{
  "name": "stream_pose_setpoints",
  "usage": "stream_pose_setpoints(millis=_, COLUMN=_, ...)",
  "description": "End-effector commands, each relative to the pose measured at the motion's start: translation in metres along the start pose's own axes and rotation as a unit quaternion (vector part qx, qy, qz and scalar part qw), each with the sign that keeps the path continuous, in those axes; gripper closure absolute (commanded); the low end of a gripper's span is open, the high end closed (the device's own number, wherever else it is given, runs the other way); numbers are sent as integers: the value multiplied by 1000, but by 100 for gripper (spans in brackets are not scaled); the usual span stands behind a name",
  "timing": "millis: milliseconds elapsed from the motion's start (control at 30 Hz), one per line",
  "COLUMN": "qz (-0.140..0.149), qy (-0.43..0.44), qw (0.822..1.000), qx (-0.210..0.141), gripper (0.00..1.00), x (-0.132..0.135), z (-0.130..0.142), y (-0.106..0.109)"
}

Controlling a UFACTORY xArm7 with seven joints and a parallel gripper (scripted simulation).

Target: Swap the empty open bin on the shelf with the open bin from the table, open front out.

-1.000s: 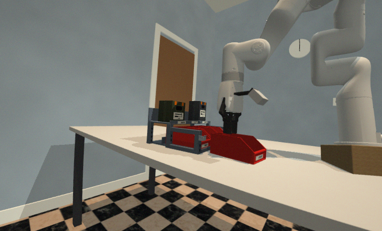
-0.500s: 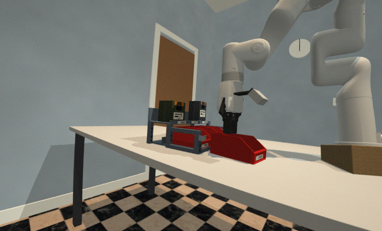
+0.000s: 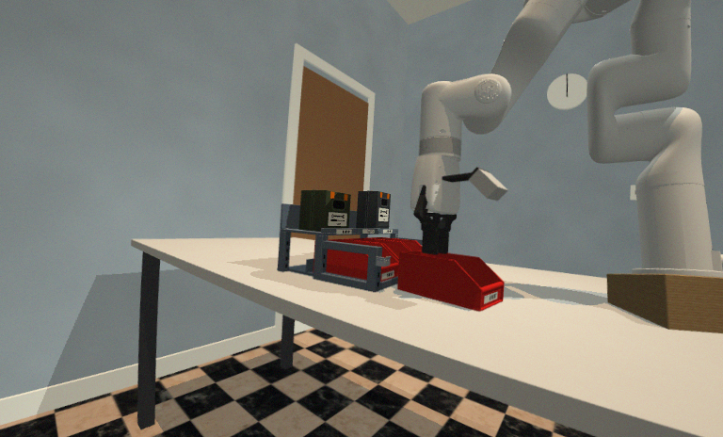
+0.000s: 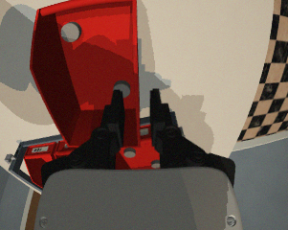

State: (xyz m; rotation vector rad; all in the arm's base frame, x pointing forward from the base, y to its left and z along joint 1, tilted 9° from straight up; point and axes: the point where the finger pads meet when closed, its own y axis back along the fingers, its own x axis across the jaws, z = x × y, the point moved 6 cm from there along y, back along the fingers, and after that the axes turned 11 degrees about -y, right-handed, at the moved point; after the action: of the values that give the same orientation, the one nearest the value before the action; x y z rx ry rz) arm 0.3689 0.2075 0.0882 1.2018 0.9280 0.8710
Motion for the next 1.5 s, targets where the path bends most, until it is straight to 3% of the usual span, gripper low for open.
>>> stream_pose_setpoints(millis=0, qz=1, qy=0, qw=1000, qx=-1, gripper=74, x=1, z=1, y=-2)
stream_pose_setpoints(millis=833, qz=1, qy=0, qw=1000, qx=-1, gripper=74, x=1, z=1, y=-33)
stream_pose_setpoints(millis=1467, qz=1, qy=0, qw=1000, qx=-1, gripper=74, x=1, z=1, y=-40)
